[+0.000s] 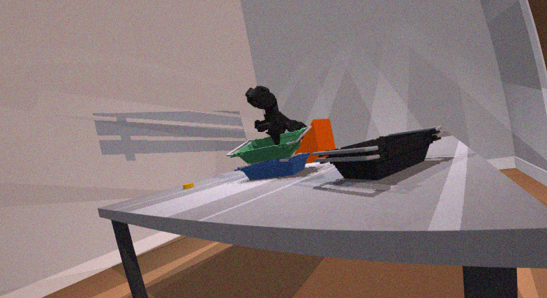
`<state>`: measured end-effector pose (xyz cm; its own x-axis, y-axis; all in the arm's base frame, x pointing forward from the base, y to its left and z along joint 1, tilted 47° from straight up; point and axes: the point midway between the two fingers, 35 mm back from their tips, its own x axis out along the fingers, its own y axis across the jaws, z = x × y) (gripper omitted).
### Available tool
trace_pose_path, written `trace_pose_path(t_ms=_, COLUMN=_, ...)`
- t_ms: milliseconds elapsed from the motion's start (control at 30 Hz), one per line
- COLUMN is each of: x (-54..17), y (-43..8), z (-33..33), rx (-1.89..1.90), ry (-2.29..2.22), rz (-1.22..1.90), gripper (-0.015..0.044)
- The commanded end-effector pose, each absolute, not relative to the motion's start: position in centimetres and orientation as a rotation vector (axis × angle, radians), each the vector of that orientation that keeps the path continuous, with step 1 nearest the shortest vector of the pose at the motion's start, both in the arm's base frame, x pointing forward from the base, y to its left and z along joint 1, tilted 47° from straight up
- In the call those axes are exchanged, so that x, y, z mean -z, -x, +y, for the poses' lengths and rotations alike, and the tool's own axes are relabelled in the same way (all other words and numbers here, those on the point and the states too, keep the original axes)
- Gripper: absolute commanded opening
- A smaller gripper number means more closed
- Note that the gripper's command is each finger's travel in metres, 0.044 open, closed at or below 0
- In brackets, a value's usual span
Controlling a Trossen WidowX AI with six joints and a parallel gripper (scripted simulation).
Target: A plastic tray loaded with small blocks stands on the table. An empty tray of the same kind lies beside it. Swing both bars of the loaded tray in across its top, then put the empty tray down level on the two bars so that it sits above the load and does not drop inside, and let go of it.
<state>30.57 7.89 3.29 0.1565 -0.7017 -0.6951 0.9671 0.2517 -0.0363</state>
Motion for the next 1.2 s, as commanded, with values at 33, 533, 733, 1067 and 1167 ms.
trace_pose_path(t_ms=33, x=-3.0, y=-30.3, z=7.2, rx=1.283, ry=-0.466, rz=0.686, gripper=0.0000)
trace_pose_path(t_ms=533, x=-3.0, y=-30.3, z=7.2, rx=1.283, ry=-0.466, rz=0.686, gripper=0.0000)
trace_pose_path(t_ms=733, x=-3.0, y=-30.3, z=7.2, rx=1.283, ry=-0.466, rz=0.686, gripper=0.0000)
trace_pose_path(t_ms=1067, x=-2.7, y=-30.2, z=6.9, rx=1.278, ry=-0.468, rz=0.684, gripper=0.0000)
trace_pose_path(t_ms=1167, x=-2.6, y=-30.1, z=6.7, rx=1.283, ry=-0.466, rz=0.686, gripper=0.0000)
